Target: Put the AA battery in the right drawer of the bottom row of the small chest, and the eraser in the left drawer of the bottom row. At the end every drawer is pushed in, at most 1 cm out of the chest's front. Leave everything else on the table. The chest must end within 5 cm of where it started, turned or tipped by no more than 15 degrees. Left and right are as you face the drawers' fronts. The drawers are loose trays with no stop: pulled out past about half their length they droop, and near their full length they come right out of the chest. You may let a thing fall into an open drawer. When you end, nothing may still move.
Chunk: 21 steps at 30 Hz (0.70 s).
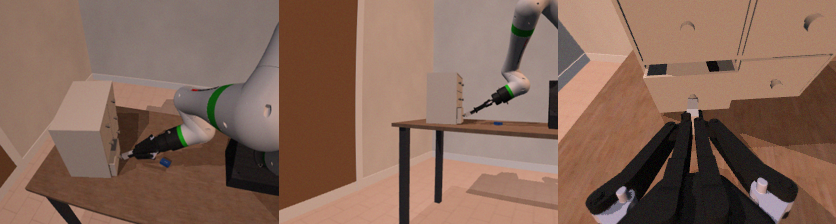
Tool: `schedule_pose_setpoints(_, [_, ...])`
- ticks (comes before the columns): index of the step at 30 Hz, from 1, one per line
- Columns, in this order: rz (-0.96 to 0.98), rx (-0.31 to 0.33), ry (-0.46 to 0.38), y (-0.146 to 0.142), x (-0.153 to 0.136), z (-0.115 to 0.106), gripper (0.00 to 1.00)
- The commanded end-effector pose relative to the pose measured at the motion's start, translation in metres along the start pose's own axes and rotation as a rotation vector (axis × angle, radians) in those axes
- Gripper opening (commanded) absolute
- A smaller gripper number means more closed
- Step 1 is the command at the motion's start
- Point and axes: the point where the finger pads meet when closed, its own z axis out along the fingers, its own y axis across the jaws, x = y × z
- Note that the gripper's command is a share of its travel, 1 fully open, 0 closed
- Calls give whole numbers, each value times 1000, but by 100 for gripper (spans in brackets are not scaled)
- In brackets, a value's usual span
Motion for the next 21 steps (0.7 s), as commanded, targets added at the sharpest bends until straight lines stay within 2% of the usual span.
schedule_pose_setpoints(1, [0,0,0,0,1,2,0])
schedule_pose_setpoints(21, [0,0,0,0,11,19,0])
